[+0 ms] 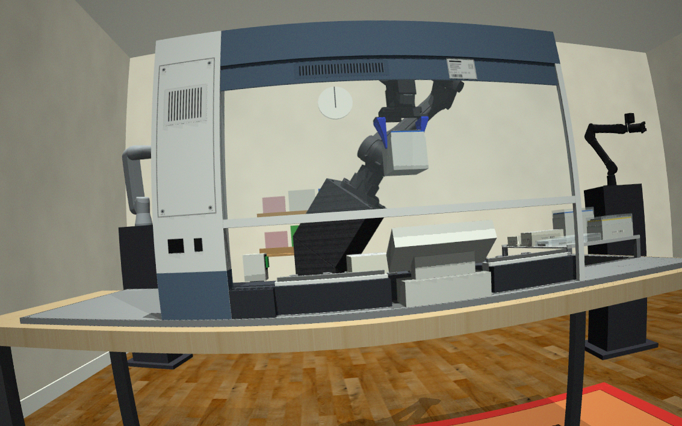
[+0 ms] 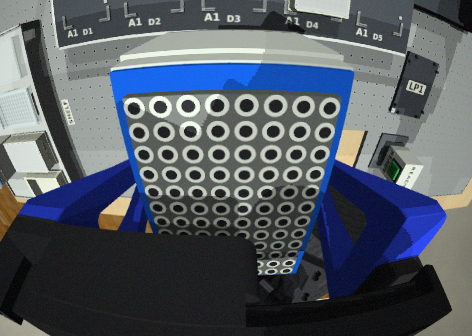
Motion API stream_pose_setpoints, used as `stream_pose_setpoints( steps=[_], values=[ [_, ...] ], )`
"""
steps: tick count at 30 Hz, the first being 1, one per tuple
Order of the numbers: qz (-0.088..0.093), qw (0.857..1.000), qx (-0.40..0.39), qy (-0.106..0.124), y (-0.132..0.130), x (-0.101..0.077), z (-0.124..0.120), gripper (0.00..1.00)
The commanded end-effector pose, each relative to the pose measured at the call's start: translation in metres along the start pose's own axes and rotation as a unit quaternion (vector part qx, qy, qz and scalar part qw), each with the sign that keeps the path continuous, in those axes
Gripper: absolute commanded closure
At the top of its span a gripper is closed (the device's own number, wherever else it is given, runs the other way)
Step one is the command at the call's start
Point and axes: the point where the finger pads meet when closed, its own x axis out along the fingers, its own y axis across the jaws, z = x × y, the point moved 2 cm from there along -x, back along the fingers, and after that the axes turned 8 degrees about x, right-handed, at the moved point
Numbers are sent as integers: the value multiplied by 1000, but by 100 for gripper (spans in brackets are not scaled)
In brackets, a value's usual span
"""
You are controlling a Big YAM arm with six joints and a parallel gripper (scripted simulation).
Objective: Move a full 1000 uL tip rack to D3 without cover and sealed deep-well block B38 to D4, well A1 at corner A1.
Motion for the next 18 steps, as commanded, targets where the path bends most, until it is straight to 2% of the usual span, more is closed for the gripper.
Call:
stream_pose_setpoints(
  steps=[1,18],
  values=[
    [-4,1000,-8,-21,9,-14,33,100],
    [-4,1000,-8,-21,19,-12,108,100]
  ],
)
